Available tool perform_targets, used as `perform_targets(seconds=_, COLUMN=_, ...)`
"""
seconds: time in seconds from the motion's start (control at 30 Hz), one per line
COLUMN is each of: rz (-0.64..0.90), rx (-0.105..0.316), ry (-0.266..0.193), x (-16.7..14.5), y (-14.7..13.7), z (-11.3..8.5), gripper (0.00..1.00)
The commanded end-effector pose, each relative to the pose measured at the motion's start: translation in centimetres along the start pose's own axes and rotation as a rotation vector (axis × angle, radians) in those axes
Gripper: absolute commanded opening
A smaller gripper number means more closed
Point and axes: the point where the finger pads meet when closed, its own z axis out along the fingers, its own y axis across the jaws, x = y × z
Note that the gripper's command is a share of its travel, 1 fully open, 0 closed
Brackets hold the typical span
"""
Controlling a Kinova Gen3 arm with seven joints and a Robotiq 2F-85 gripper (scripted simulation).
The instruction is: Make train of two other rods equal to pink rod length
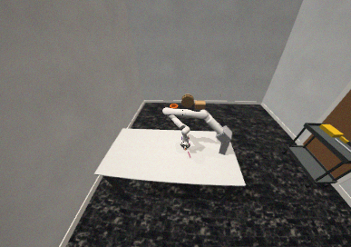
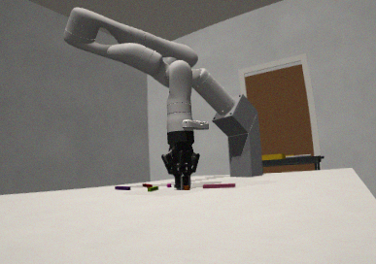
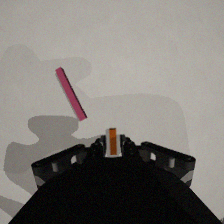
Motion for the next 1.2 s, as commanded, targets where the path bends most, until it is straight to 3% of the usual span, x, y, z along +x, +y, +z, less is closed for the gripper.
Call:
perform_targets(seconds=0.0, rz=0.000, rx=-0.001, ry=0.001, x=0.0, y=0.0, z=0.0, gripper=0.24)
perform_targets(seconds=0.27, rz=0.000, rx=-0.001, ry=0.001, x=0.0, y=0.0, z=-0.7, gripper=0.24)
perform_targets(seconds=0.87, rz=0.000, rx=-0.001, ry=0.001, x=0.0, y=0.0, z=-8.1, gripper=0.24)
perform_targets(seconds=1.17, rz=0.000, rx=-0.001, ry=0.001, x=0.0, y=0.0, z=-9.0, gripper=0.24)
